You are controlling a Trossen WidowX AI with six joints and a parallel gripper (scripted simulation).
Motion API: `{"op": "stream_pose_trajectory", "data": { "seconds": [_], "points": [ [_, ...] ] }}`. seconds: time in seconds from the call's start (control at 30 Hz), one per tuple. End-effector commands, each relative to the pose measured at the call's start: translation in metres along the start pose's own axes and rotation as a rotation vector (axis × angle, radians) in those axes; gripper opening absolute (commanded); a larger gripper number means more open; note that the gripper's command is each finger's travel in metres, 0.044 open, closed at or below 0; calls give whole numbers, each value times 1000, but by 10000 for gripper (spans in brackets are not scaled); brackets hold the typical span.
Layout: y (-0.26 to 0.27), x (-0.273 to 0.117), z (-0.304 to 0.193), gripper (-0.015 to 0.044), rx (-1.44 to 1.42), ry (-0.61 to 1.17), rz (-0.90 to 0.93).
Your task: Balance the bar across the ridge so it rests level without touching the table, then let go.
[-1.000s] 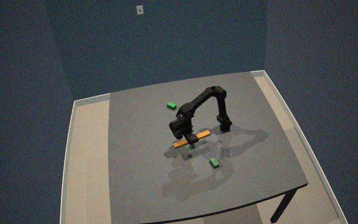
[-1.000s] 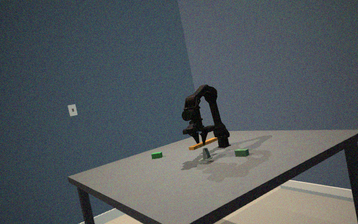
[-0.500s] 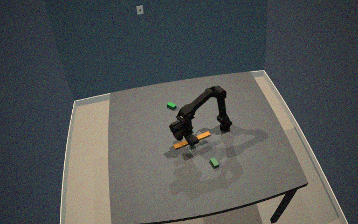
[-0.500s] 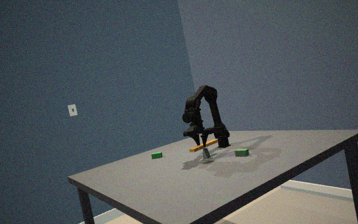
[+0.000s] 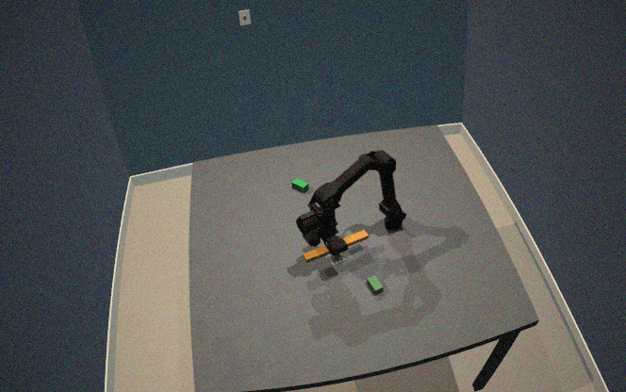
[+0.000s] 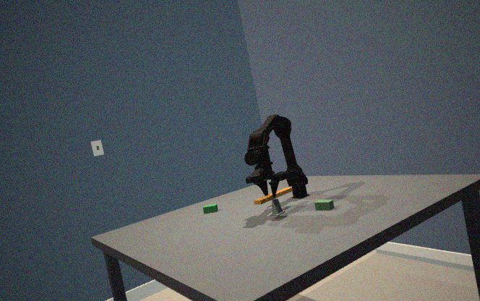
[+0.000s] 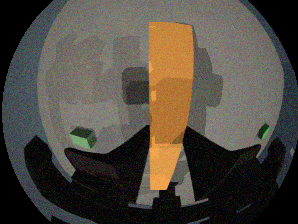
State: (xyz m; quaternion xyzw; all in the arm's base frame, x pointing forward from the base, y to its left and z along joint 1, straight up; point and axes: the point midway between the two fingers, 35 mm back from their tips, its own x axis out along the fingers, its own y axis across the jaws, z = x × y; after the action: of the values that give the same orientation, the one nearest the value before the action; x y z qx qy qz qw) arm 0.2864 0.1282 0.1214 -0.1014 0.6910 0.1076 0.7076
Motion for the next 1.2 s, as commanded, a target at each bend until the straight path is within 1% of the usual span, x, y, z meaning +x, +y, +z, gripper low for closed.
{"op": "stream_pose_trajectory", "data": {
  "seconds": [0.0, 1.17],
  "points": [
    [0, 1, 0, 0, -1, -2, -2],
    [0, 3, 0, 0, -1, -2, -2]
  ]
}}
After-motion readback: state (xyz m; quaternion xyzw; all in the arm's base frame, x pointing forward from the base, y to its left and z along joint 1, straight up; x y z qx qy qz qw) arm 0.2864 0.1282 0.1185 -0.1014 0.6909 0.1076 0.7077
